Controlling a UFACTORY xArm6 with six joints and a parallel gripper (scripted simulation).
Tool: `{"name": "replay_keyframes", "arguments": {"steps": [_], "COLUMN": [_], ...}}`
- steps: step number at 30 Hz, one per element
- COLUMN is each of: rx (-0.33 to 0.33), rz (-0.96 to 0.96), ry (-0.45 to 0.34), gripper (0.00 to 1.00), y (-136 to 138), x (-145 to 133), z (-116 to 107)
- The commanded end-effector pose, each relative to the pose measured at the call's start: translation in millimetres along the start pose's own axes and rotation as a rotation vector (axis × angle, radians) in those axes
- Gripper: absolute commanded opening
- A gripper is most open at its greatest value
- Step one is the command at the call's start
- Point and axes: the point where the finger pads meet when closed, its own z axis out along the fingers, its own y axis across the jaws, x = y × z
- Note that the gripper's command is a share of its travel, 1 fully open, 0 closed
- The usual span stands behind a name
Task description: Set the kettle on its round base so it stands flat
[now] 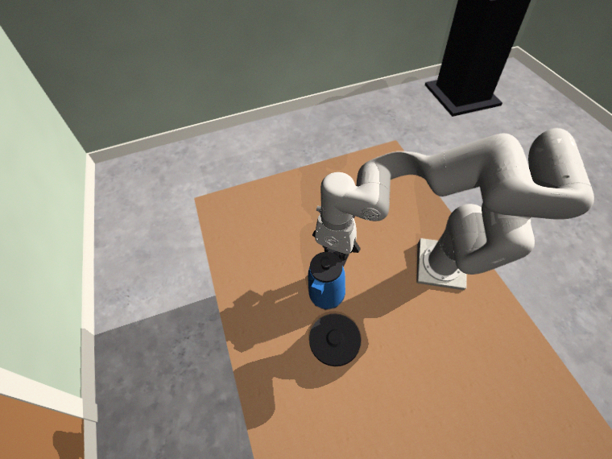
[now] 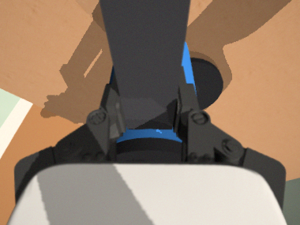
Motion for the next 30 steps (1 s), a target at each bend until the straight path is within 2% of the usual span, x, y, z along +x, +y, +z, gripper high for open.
{"name": "replay_keyframes", "arguments": {"steps": [1,16,30], "rx": [0.005,0.005,0.005], "rz": [0.0,0.0,0.0], "ry": [0.0,0.0,0.0], "gripper": [0.0,0.0,0.0], "y": [5.5,32.5,49.8], "x": [-10.4,-48.7,-73.4], "z": [-1.7,-2.0,-2.2]}}
